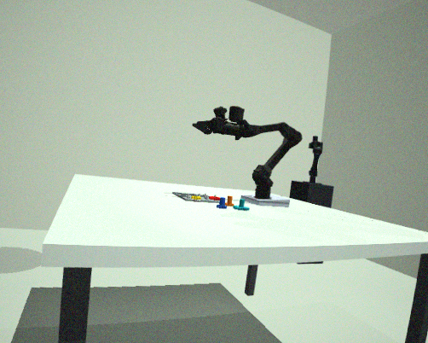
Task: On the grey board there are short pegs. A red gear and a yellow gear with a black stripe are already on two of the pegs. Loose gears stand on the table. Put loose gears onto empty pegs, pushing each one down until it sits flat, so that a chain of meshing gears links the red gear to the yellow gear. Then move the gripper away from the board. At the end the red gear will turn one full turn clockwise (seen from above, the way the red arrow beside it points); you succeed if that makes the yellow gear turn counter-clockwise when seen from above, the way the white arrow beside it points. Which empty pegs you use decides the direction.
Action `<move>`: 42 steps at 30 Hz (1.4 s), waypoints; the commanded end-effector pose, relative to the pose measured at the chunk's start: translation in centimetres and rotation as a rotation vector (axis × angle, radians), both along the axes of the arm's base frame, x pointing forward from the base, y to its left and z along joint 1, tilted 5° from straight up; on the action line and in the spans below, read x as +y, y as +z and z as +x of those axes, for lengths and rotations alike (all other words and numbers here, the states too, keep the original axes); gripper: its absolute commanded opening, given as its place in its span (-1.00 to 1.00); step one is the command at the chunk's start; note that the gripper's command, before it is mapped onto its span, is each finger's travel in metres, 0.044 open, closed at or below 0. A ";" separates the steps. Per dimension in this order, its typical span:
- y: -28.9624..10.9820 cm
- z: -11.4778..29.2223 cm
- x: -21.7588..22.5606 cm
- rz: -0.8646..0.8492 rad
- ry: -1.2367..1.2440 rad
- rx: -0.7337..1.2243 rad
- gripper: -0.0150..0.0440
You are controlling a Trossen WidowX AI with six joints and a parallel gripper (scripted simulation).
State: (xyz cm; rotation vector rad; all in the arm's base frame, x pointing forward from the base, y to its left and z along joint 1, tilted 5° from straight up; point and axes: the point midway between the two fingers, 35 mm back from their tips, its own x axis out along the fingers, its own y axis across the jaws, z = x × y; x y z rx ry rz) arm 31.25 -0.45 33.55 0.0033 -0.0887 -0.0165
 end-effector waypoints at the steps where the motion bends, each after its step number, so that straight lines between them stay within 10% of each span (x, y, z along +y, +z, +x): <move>1: -0.2 0.2 0.1 0.002 0.005 0.011 0.95; 11: -11.3 4.0 10.0 -0.017 0.234 0.689 1.00; 22: -22.3 -3.2 18.8 -0.335 0.345 1.468 1.00; 42: -24.3 -3.9 19.7 -0.368 0.344 1.517 1.00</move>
